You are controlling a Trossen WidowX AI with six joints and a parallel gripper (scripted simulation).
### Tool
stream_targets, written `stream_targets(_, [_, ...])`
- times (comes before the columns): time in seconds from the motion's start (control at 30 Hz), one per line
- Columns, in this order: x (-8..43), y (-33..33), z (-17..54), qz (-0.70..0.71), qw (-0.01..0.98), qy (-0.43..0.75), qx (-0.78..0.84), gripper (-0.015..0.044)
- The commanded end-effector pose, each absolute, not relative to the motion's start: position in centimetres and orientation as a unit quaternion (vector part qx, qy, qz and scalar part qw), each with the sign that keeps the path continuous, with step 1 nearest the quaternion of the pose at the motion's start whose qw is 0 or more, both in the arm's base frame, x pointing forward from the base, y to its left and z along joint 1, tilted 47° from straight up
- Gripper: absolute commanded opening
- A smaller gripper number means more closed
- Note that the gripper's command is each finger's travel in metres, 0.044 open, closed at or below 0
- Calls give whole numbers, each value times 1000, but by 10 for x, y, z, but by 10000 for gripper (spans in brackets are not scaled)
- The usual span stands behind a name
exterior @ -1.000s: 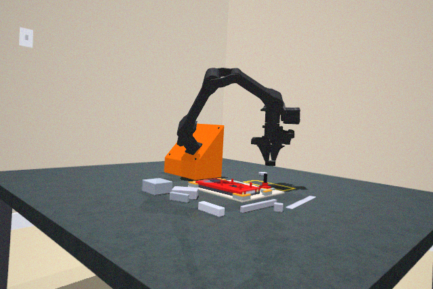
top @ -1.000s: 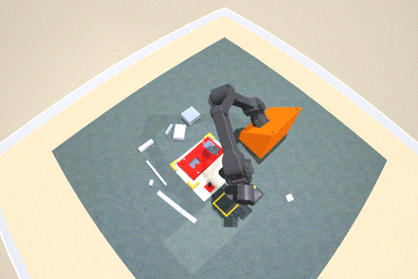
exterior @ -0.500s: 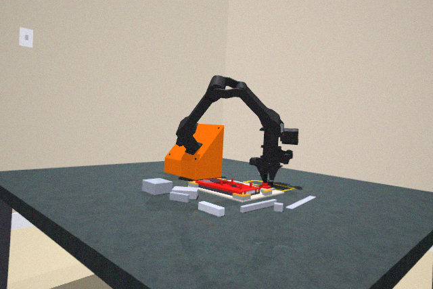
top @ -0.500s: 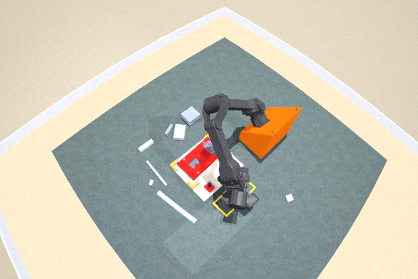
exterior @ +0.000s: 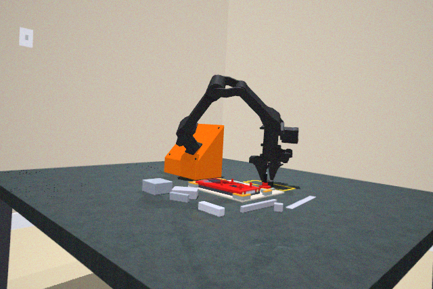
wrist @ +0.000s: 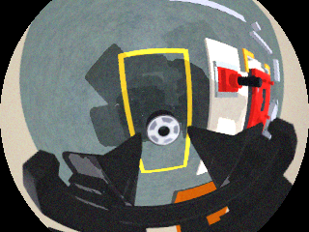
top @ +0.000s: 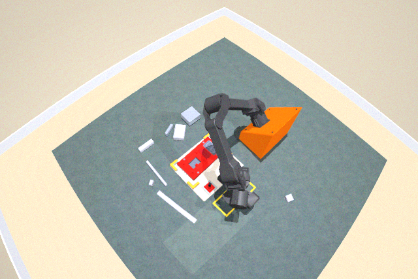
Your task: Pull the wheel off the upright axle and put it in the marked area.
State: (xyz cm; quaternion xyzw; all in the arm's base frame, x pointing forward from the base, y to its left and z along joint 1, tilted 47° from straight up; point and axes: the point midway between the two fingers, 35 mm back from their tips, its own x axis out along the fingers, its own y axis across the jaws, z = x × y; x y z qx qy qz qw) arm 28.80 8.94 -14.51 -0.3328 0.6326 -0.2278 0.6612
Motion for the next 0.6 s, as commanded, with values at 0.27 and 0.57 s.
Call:
stream_targets(0.27, [284, 127, -113, -219, 670, 625, -335, 326])
stream_targets(0.57, [208, 128, -56, -221, 669, 628, -331, 440])
